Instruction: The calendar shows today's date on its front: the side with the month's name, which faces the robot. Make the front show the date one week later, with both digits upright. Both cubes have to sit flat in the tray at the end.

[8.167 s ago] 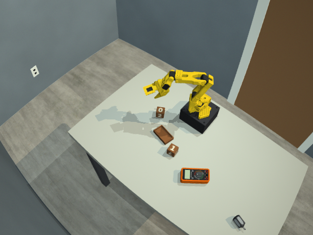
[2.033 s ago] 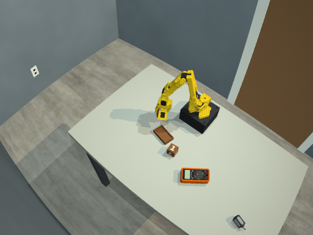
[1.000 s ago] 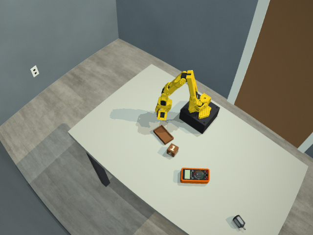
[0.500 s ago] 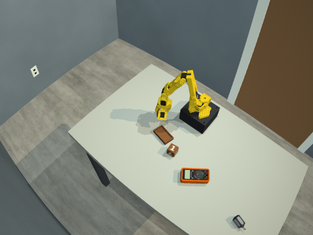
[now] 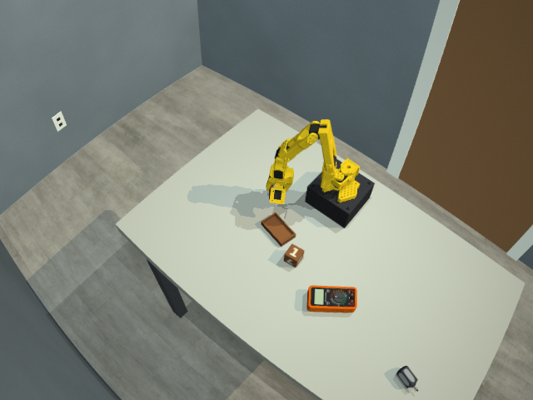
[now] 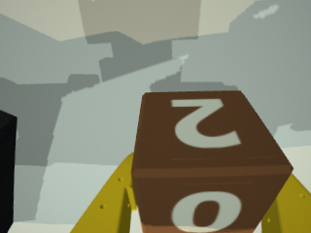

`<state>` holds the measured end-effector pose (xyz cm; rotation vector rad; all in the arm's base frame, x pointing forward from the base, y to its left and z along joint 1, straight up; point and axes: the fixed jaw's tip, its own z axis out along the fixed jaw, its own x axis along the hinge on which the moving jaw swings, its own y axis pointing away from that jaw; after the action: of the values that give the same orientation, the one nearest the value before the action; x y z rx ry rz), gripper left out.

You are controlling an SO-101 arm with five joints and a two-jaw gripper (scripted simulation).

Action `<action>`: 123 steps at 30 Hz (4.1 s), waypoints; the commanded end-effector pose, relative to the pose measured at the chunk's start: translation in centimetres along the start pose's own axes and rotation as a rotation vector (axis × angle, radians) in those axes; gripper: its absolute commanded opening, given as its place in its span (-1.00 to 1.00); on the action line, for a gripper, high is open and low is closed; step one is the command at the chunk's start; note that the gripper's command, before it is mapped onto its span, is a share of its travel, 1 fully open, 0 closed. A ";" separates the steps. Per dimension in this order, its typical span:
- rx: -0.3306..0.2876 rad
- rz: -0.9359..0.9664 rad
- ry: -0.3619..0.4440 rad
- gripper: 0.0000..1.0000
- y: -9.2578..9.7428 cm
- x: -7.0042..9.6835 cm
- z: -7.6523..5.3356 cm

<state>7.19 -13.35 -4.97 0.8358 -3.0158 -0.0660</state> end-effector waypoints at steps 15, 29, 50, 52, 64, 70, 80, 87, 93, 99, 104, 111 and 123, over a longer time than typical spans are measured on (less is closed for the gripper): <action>0.024 0.001 -0.001 -1.00 0.0 0.1 -4.2; 0.024 -0.023 0.000 -1.00 0.0 -0.2 -4.4; 0.024 -0.534 0.016 -1.00 1.3 -7.9 -4.4; 0.024 -0.598 0.018 -1.00 1.7 -8.7 -4.3; 0.023 -0.807 0.024 -1.00 3.5 -11.4 -4.3; 0.023 -0.831 0.025 -1.00 3.8 -11.7 -4.2; 0.034 -0.848 0.021 -1.00 3.7 -12.2 -4.6; 0.034 -0.848 0.021 -1.00 3.7 -12.2 -4.6; 0.034 -0.848 0.021 -1.00 3.7 -12.2 -4.6; 0.034 -0.846 0.021 -1.00 3.7 -12.3 -4.2; 0.034 -0.845 0.021 -1.00 3.7 -12.3 -4.0; 0.034 -0.844 0.021 -1.00 3.7 -12.3 -3.9; 0.034 -0.841 0.021 -1.00 3.6 -12.2 -3.4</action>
<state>16.00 -4.24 -1.18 1.9964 -2.4256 0.0039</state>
